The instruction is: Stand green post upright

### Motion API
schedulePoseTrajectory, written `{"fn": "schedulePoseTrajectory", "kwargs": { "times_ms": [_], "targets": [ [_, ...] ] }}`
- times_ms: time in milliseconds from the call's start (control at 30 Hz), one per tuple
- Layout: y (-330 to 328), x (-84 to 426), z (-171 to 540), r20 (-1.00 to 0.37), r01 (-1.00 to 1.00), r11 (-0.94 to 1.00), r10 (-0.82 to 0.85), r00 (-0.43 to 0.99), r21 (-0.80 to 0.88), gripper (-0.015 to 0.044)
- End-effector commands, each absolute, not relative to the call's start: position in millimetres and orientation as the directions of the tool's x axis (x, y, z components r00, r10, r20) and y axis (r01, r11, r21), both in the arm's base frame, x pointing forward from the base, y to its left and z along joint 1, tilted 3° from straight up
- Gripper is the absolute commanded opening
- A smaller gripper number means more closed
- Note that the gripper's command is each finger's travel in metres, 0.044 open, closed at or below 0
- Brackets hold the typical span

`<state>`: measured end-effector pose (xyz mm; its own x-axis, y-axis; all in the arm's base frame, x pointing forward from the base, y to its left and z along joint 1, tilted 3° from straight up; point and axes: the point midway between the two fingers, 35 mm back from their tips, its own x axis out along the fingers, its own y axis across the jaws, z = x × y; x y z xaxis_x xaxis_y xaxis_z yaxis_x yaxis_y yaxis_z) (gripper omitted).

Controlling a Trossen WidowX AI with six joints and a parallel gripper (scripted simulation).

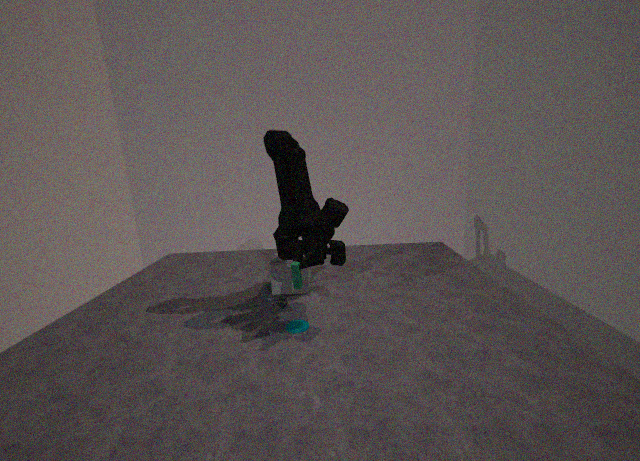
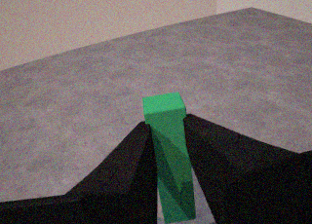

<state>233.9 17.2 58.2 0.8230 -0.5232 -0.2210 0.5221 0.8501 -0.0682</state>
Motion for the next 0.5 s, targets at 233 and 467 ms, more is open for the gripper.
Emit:
{"fn": "schedulePoseTrajectory", "kwargs": {
  "times_ms": [233, 467],
  "targets": [
    [11.4, 222.3, 62.4, -0.175, 0.537, 0.843, -0.534, 0.827, -0.035, 0.0023],
    [11.4, 222.1, 62.5, -0.174, 0.537, 0.843, -0.534, 0.827, -0.034, 0.0023]
  ]
}}
